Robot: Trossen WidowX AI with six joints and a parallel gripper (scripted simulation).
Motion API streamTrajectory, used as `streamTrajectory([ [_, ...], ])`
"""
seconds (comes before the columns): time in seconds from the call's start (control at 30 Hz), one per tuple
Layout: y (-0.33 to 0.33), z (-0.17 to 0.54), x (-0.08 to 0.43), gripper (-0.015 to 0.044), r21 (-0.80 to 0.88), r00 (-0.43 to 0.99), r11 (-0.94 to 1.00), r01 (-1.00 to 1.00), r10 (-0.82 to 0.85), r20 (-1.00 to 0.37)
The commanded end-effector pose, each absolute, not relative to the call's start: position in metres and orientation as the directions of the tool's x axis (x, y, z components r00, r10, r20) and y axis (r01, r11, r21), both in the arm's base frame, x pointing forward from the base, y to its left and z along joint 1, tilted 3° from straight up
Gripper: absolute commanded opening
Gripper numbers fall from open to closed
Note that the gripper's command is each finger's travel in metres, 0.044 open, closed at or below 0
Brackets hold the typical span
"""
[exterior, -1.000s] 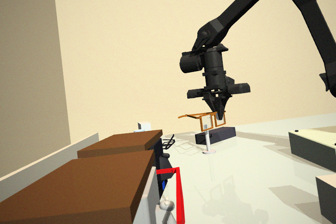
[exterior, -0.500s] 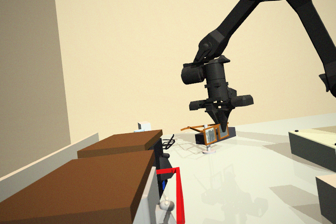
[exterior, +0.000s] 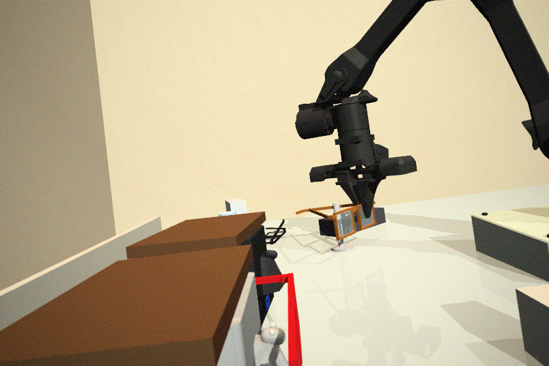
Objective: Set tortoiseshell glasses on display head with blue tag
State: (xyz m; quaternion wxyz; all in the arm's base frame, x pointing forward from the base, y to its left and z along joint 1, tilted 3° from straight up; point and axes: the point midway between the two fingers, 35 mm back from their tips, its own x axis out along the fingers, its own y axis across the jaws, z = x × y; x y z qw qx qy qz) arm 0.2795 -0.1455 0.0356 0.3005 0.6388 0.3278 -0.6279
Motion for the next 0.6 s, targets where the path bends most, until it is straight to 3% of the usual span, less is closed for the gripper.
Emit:
streamTrajectory([
  [0.0,-0.142,0.038,0.279,0.0000,-0.020,0.005,-0.608,0.793,0.038,-0.999],
  [0.57,-0.128,0.038,0.281,0.0000,-0.020,0.005,-0.608,0.793,0.039,-0.999],
])
